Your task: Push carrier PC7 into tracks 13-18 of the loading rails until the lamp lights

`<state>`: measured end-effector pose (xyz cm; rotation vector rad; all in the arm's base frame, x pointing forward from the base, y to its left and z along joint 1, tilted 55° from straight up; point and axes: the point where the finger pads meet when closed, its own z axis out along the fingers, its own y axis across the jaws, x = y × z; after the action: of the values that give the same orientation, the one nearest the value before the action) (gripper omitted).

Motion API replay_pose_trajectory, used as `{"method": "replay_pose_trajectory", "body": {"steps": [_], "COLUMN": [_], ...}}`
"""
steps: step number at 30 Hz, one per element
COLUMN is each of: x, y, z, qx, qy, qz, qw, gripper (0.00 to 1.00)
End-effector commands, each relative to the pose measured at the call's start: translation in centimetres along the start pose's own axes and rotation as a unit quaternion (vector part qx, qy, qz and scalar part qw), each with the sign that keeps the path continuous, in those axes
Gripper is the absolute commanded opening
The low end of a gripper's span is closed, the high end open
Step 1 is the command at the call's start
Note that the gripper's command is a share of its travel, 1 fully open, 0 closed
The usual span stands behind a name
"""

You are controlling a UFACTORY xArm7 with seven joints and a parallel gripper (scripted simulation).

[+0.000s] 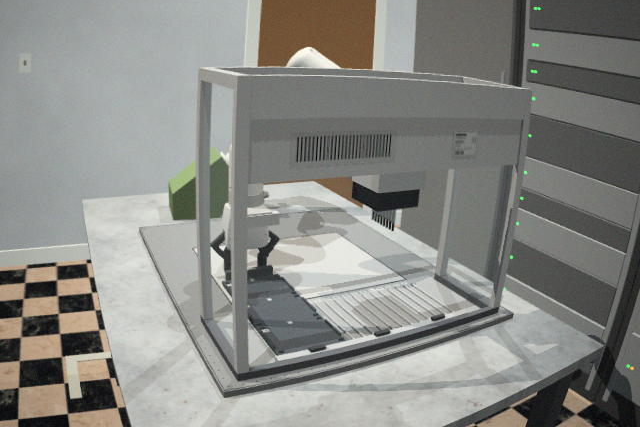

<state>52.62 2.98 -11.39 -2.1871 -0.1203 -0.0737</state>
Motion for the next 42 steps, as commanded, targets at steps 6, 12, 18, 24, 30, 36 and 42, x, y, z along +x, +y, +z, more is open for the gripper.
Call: {"method": "replay_pose_trajectory", "body": {"steps": [6, 12, 18, 24, 30, 36, 42], "x": [0.41, 0.58, 0.78, 0.76, 0.76, 0.76, 0.76], "y": [0.13, 0.13, 0.13, 0.14, 0.13, 0.13, 0.13], "z": [-0.28, -0.28, -0.28, -0.28, -0.28, -0.28, -0.28], "qx": [-0.002, -0.002, -0.002, -0.002, -0.002, -0.002, -0.002], "qy": [0.002, 0.002, 0.002, 0.002, 0.002, 0.002, 0.002], "qz": [0.0, 0.0, 0.0, 0.0, 0.0, 0.0, 0.0], "qw": [1.0, 1.0, 1.0, 1.0, 1.0, 1.0, 1.0], "gripper": [0.82, 0.82, 0.82, 0.82, 0.82, 0.82, 0.82]}}
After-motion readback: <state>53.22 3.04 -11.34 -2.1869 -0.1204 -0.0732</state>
